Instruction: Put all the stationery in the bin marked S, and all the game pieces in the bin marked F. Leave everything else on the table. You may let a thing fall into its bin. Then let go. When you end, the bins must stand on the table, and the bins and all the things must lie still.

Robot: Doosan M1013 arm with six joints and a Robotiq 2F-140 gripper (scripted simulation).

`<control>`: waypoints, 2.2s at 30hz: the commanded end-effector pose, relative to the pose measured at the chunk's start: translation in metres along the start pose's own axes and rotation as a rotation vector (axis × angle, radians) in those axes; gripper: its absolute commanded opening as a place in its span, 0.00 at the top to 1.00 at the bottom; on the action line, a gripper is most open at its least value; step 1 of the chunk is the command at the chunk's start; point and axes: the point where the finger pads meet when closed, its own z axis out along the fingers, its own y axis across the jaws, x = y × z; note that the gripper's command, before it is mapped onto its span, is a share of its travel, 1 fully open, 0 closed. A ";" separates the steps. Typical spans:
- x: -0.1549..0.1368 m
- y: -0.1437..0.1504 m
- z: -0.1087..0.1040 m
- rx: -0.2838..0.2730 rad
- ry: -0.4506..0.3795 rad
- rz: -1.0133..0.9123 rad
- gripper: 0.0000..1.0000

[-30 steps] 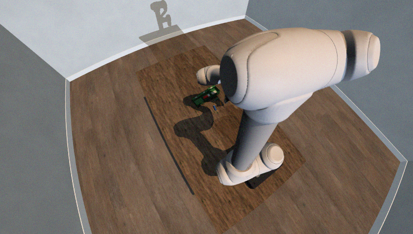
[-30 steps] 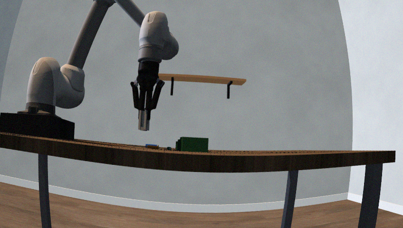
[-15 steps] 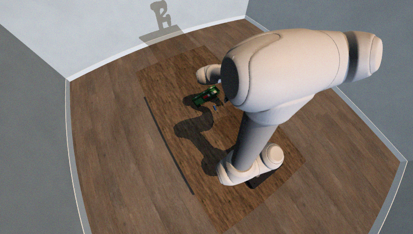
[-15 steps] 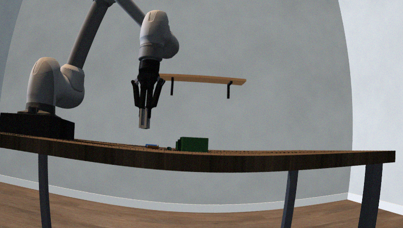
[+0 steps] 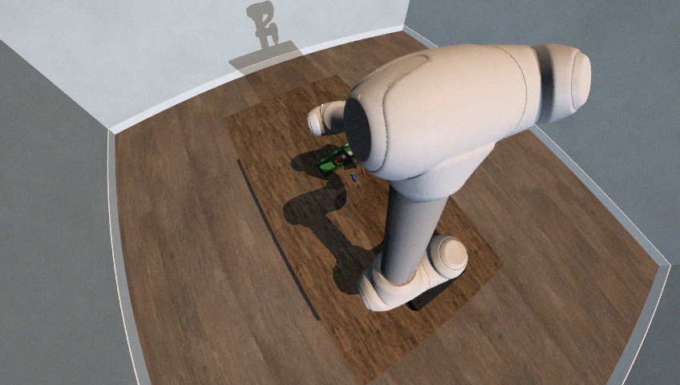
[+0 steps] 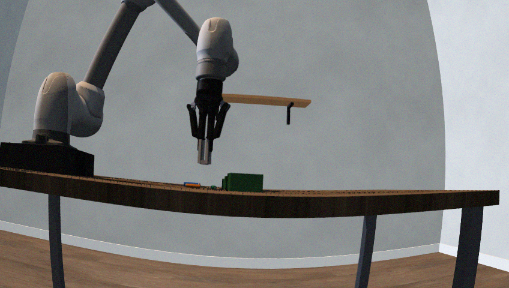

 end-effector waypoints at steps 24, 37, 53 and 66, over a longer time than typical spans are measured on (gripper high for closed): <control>-0.090 -0.072 0.000 -0.001 0.001 -0.439 0.94; -0.087 -0.071 0.006 -0.001 0.001 -0.439 0.94; -0.087 -0.071 0.036 -0.001 0.001 -0.439 0.94; -0.087 -0.070 0.039 -0.001 0.001 -0.439 0.94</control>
